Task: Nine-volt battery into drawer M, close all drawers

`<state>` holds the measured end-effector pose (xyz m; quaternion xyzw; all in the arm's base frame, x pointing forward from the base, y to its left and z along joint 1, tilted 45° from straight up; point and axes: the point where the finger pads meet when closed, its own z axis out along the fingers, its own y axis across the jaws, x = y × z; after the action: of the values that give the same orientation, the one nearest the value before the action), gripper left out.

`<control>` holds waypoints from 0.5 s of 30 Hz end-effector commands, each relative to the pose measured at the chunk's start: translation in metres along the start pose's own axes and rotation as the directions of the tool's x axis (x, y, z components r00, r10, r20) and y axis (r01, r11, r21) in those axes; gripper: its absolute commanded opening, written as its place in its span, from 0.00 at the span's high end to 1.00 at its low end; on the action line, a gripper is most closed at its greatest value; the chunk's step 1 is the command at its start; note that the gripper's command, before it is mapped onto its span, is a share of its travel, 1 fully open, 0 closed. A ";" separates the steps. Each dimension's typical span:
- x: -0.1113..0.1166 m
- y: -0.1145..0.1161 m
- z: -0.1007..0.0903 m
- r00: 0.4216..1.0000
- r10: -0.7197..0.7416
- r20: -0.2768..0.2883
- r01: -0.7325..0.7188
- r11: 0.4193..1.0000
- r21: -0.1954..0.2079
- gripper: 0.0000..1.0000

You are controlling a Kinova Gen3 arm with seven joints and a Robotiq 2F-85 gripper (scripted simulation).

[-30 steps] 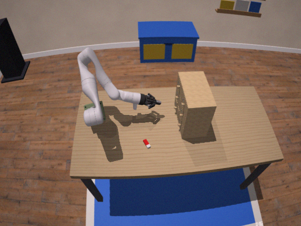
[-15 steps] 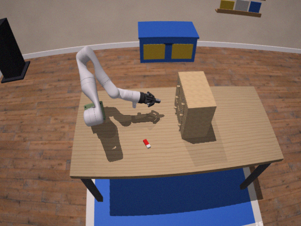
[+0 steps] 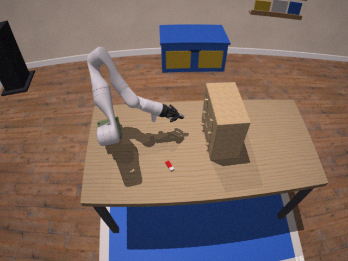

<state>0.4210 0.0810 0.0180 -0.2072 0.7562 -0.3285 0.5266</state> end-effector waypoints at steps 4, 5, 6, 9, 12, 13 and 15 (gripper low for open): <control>-0.008 0.005 -0.009 0.997 0.032 -0.063 -0.033 0.999 -0.012 1.00; -0.009 0.005 -0.011 0.996 0.032 -0.079 -0.033 0.999 -0.013 1.00; -0.009 0.005 -0.012 0.995 0.032 -0.095 -0.033 0.999 -0.012 1.00; -0.011 0.005 -0.017 0.989 0.031 -0.144 -0.033 0.999 -0.012 1.00; -0.013 0.004 -0.022 0.981 0.030 -0.194 -0.033 0.999 -0.012 1.00; -0.014 0.005 -0.024 0.977 0.030 -0.210 -0.033 0.999 -0.012 1.00; -0.015 0.004 -0.027 0.970 0.029 -0.241 -0.033 0.999 -0.012 1.00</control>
<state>0.4032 0.0877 0.0294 -0.1704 0.8078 -0.3524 0.4407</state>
